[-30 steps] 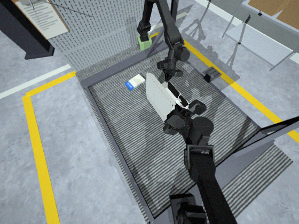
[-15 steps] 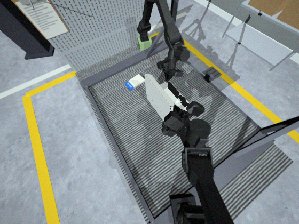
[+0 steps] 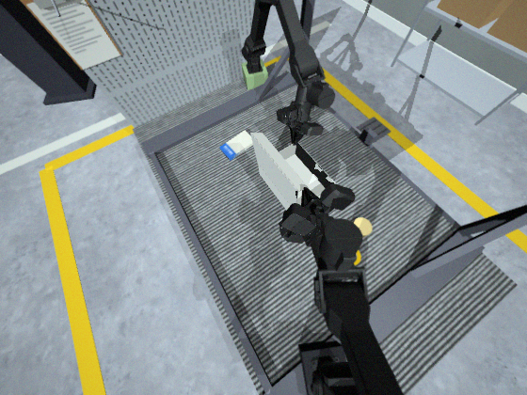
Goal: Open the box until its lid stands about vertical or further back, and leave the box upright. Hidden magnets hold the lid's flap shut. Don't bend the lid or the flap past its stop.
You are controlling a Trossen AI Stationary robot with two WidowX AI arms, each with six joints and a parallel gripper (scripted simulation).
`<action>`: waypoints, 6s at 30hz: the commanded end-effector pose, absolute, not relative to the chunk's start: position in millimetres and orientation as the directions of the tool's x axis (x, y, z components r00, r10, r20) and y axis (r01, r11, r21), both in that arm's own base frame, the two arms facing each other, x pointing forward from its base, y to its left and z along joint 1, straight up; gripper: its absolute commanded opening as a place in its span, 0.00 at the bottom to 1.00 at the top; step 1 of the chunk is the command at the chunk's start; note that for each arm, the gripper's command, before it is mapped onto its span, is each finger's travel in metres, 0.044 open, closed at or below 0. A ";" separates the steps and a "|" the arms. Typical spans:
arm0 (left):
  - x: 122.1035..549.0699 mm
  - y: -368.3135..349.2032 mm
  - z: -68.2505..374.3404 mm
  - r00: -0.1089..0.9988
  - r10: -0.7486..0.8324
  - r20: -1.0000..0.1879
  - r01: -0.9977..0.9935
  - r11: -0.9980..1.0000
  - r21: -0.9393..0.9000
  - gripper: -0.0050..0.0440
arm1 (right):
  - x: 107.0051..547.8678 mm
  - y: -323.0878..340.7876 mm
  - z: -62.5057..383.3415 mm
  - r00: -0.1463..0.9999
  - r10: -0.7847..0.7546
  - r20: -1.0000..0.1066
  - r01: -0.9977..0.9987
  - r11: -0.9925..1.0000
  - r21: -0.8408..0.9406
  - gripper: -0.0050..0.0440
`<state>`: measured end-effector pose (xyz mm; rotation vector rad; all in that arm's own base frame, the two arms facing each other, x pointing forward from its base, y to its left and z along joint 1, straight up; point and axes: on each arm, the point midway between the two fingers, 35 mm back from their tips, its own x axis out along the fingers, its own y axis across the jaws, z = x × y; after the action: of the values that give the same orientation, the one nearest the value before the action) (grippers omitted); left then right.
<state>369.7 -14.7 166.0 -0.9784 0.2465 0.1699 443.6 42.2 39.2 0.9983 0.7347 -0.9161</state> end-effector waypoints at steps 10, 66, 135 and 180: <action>364.1 -7.1 172.4 0.975 0.003 -0.221 -0.197 0.458 -0.867 0.11 | 447.0 43.4 51.0 0.460 -0.290 -0.839 0.883 0.247 0.399 0.15; 359.3 -7.9 171.2 0.980 -0.008 -0.198 -0.176 0.425 -0.888 0.46 | 446.7 42.5 151.8 0.496 -0.257 -0.829 0.857 0.299 0.420 0.22; 362.7 -6.4 324.3 0.982 -0.003 -0.191 -0.172 0.426 -0.888 1.00 | 404.0 -230.8 143.9 0.637 0.188 -0.748 0.699 0.268 0.662 0.22; 362.7 -6.4 324.3 0.982 -0.003 -0.191 -0.172 0.426 -0.888 1.00 | 401.8 -229.6 140.5 0.629 0.189 -0.754 0.708 0.261 0.657 0.00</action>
<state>364.0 -6.9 315.5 -1.1261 0.1911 0.1174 400.3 -229.2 126.8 1.3096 0.8931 -0.4290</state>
